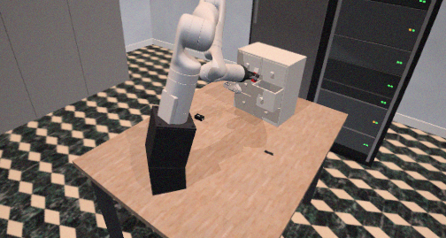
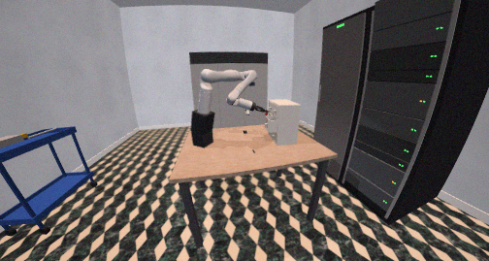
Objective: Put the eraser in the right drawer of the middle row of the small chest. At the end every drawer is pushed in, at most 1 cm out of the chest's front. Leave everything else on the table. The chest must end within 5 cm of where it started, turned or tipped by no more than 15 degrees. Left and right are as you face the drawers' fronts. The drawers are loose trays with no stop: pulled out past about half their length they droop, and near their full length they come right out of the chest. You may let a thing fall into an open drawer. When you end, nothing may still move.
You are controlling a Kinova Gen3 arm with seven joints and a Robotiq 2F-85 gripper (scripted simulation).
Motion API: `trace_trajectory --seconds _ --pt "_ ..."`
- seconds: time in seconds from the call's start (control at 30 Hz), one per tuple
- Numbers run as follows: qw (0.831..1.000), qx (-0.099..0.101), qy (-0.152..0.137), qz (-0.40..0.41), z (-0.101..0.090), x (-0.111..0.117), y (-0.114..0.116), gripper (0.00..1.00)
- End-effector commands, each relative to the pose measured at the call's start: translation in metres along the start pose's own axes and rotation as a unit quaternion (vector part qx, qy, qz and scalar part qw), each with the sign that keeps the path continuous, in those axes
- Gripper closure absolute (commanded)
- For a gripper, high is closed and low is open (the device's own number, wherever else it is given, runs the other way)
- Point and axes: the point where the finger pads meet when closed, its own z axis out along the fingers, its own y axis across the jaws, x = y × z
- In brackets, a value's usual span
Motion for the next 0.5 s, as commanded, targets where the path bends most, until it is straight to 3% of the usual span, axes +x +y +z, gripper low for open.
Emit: trace_trajectory --seconds 0.0,0.47 --pt "1.0 0.004 -0.001 0.0 0.002 -0.002 -0.006 0.81" --pt "1.0 0.004 -0.001 0.0 0.01 -0.005 -0.019 0.81"
